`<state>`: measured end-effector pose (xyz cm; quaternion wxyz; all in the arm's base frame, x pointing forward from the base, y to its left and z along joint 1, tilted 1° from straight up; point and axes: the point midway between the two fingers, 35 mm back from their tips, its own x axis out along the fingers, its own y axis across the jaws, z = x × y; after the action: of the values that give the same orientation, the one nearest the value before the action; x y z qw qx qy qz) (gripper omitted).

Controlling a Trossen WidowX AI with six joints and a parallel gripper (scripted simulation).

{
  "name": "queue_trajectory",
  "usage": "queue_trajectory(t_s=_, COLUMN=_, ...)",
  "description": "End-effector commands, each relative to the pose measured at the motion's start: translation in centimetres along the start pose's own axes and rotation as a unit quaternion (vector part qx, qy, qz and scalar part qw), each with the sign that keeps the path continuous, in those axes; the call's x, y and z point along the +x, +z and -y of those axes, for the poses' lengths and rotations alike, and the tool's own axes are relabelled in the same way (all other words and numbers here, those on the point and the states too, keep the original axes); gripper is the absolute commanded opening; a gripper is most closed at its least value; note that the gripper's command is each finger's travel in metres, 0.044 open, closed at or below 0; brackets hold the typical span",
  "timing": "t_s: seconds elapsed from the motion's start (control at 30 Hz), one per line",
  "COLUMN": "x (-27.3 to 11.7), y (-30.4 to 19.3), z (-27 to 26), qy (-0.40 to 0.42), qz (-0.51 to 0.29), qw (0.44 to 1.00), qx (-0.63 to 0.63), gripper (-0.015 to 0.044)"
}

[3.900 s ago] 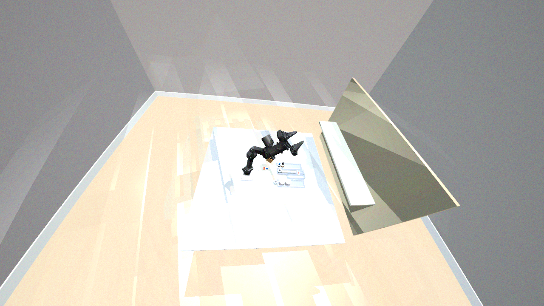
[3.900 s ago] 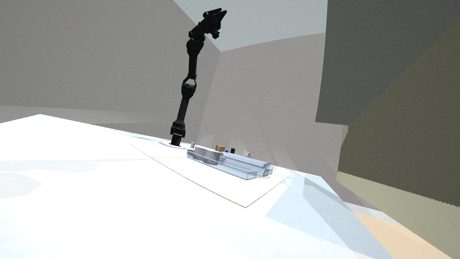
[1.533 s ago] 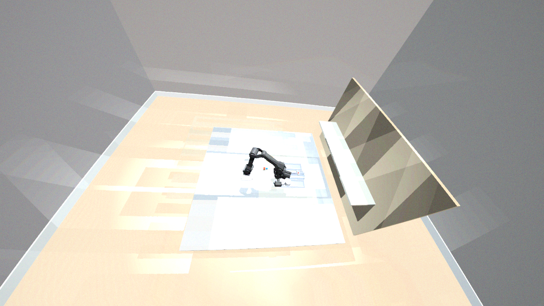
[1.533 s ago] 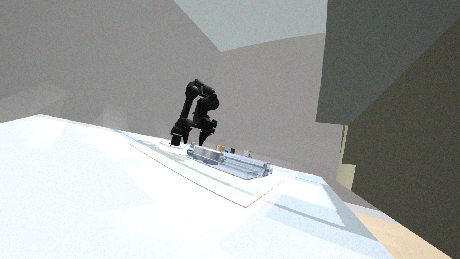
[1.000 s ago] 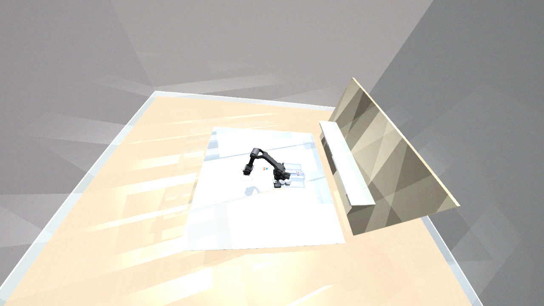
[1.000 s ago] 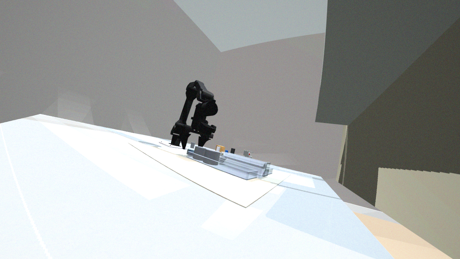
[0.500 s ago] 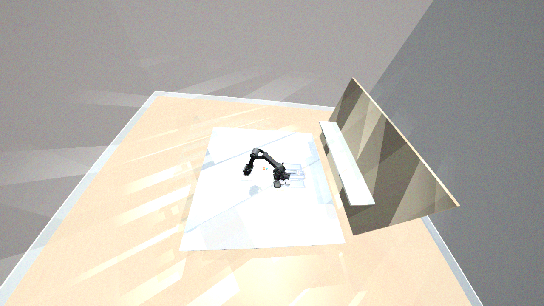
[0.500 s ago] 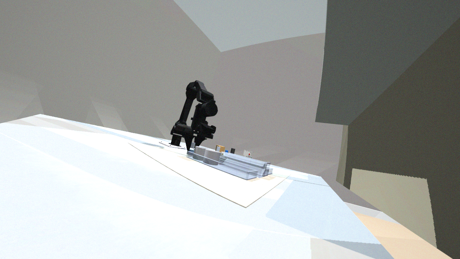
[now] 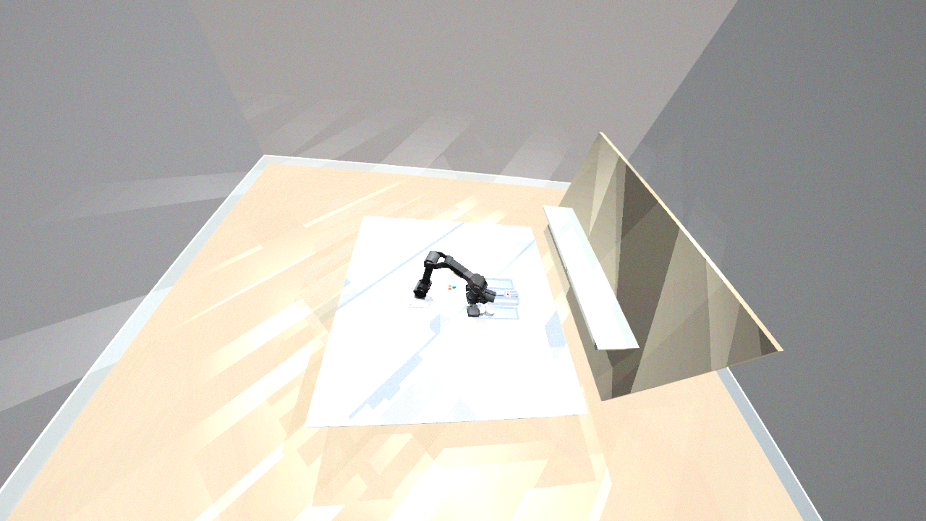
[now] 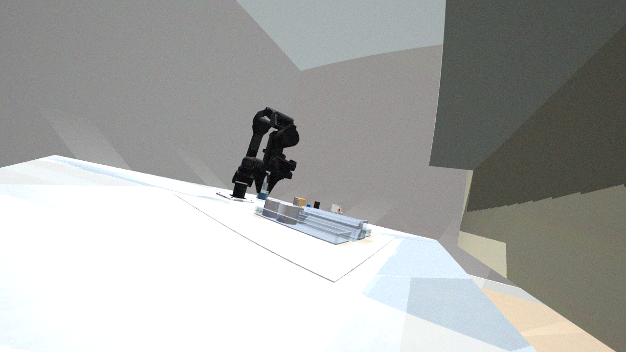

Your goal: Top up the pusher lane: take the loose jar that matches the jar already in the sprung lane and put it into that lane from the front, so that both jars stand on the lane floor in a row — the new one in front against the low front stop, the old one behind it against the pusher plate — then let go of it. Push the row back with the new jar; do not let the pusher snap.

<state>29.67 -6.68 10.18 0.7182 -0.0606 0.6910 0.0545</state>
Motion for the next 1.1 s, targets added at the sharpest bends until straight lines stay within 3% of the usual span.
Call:
queue_trajectory(t_s=0.0, x=-2.0, y=0.0, z=0.0, qy=-0.004, qz=0.004, qw=1.000, qx=0.000, gripper=0.0000)
queue_trajectory(t_s=0.33, x=-6.6, y=-0.7, z=-0.4, qy=0.001, qz=0.004, qw=1.000, qx=0.008, gripper=0.0000)
queue_trajectory(t_s=1.07, x=-2.7, y=1.2, z=-10.0, qy=0.006, qz=0.005, qw=1.000, qx=0.017, gripper=0.0000)
